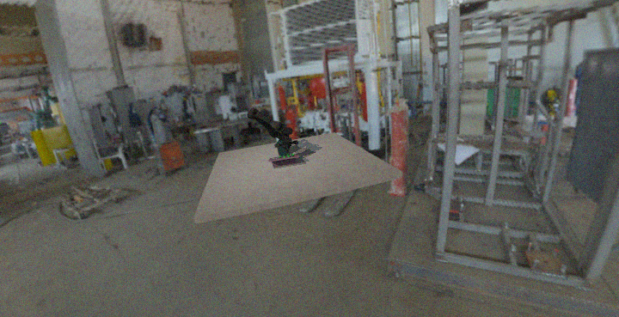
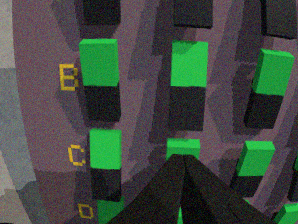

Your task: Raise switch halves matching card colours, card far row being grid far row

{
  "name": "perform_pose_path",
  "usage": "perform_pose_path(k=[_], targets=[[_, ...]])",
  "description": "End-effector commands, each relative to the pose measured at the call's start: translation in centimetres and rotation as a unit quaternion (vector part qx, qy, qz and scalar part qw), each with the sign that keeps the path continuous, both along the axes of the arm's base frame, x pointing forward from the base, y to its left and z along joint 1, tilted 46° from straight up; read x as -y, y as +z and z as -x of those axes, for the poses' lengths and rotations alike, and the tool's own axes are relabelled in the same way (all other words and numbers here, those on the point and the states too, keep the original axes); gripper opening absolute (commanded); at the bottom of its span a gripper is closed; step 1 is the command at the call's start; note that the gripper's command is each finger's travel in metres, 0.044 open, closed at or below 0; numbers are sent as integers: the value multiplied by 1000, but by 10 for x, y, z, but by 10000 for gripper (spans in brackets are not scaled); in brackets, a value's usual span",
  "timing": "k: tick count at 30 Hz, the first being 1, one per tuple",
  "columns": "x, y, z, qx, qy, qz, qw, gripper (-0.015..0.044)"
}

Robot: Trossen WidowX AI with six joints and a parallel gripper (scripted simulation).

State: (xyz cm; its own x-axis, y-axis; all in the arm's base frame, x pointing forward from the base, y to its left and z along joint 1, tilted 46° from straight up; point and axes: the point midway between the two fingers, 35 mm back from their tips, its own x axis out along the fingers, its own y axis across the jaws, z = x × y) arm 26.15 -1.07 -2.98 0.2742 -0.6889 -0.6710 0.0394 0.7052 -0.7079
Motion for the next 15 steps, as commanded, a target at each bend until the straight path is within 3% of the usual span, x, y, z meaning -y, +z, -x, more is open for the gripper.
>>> perform_pose_path(k=[1,15], targets=[[0,0,0,-1,2,3,1000,0],[1,-1,-1,-1,2,3,1000,0]])
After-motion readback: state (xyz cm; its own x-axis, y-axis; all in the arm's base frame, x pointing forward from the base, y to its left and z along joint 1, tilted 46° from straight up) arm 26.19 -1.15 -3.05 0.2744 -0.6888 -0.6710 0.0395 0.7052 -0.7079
